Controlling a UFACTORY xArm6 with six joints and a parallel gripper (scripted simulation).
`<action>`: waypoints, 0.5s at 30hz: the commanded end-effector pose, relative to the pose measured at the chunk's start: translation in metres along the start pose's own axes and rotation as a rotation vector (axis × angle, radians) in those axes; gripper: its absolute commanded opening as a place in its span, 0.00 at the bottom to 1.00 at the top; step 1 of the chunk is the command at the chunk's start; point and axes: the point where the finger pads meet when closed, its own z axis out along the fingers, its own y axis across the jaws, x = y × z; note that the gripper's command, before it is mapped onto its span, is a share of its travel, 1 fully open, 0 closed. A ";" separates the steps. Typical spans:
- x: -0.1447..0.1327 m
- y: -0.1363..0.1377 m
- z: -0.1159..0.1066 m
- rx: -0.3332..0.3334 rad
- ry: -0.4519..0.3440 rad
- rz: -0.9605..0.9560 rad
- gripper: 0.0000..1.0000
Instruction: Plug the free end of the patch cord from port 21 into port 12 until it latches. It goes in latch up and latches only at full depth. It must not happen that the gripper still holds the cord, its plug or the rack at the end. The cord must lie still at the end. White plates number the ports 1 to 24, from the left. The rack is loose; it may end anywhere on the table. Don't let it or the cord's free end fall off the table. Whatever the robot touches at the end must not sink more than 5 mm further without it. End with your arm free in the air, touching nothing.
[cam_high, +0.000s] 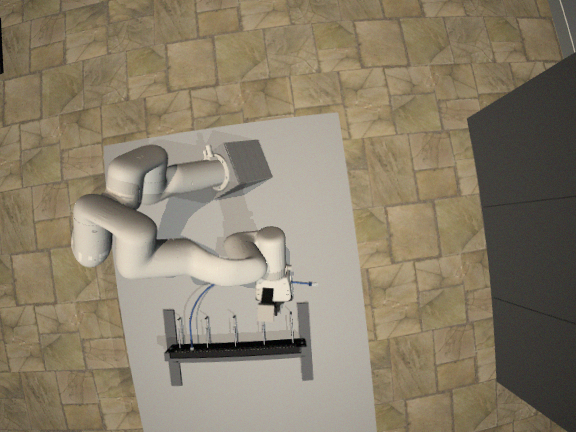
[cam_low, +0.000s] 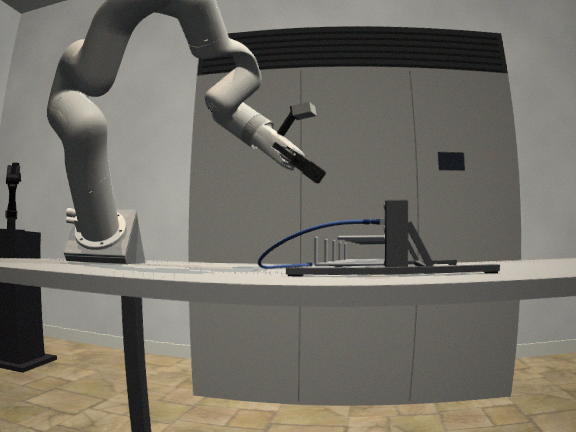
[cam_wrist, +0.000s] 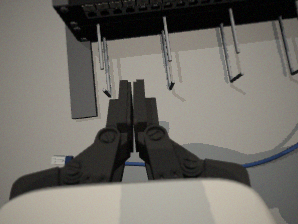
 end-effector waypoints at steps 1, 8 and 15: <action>0.002 0.002 -0.004 0.034 0.038 -0.075 0.00; 0.003 0.001 0.004 0.035 0.038 -0.075 0.00; 0.004 0.000 0.030 0.035 0.038 -0.075 0.00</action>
